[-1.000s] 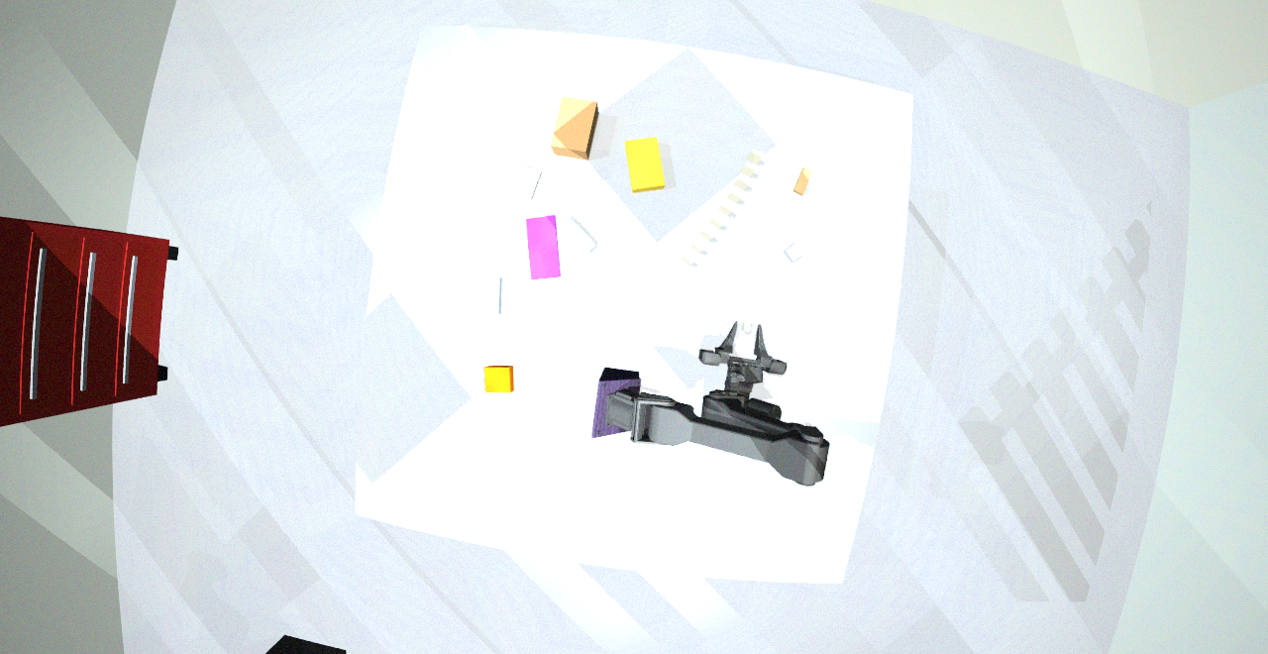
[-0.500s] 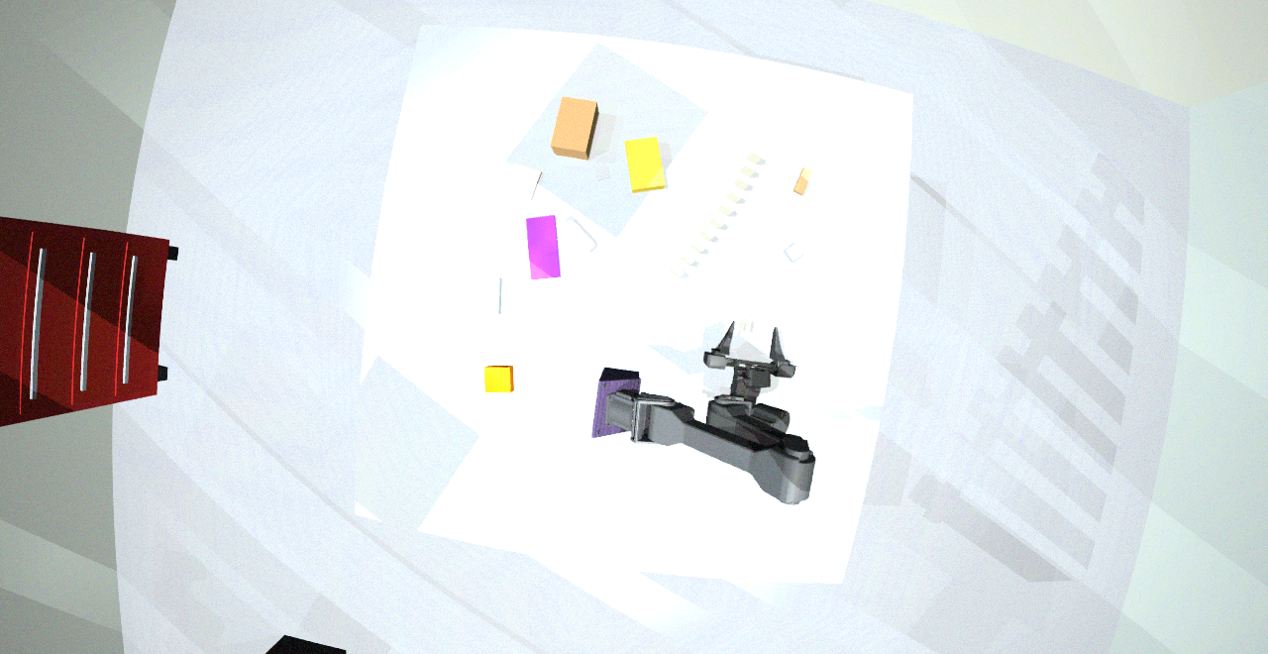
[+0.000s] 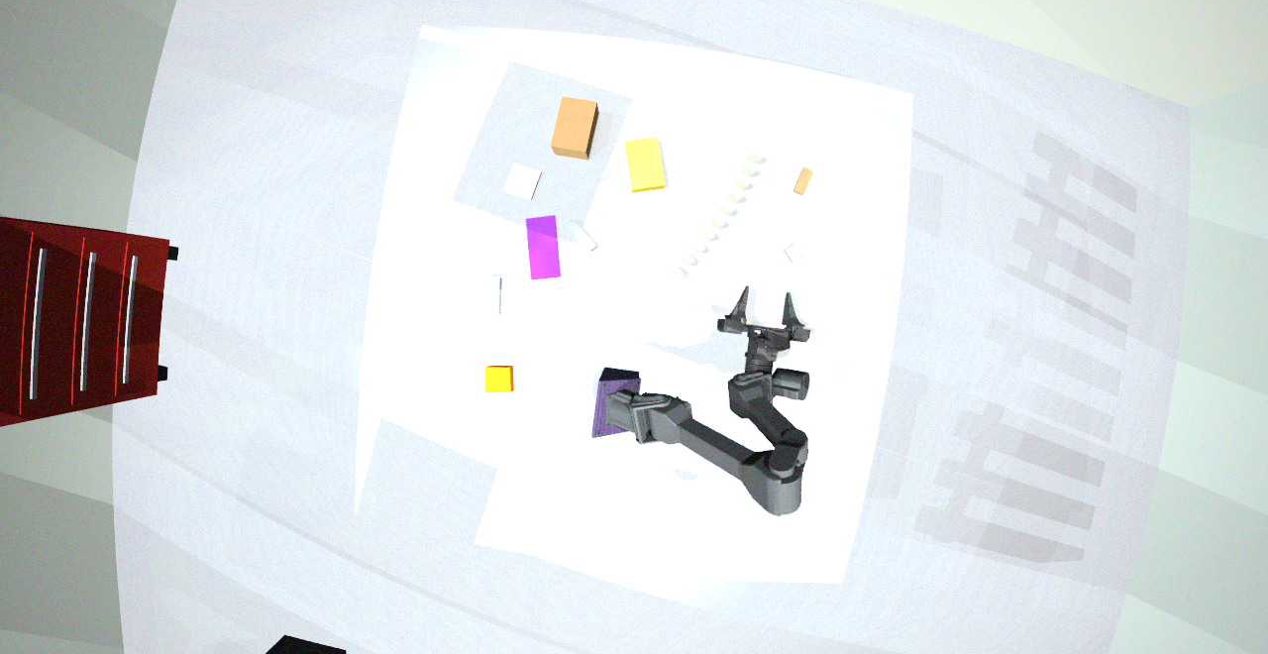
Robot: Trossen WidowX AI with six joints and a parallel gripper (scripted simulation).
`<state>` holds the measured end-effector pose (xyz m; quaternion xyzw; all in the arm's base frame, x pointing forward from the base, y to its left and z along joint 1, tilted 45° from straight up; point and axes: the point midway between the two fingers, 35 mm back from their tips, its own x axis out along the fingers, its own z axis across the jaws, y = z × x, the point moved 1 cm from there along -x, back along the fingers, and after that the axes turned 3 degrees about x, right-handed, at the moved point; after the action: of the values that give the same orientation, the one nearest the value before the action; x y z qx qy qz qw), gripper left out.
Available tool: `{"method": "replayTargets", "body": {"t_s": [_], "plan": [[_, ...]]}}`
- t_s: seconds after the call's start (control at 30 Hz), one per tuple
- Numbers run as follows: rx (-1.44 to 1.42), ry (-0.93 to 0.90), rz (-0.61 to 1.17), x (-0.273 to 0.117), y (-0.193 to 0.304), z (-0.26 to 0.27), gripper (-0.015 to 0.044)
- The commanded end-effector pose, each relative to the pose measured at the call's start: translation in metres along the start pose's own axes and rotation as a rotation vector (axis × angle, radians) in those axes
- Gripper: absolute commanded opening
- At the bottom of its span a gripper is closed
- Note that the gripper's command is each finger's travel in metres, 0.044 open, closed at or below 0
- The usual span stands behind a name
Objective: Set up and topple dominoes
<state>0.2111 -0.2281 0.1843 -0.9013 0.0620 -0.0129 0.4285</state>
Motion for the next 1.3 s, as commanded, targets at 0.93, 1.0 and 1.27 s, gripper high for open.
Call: {"method": "replayTargets", "body": {"t_s": [0.93,1.0,1.27], "plan": [[-1.055,-0.872,1.208,-0.017,-0.026,0.032,0.044],[-1.105,-0.918,1.228,-0.023,-0.03,0.03,0.044],[-1.261,-1.054,1.281,-0.04,-0.046,0.024,0.044]]}}
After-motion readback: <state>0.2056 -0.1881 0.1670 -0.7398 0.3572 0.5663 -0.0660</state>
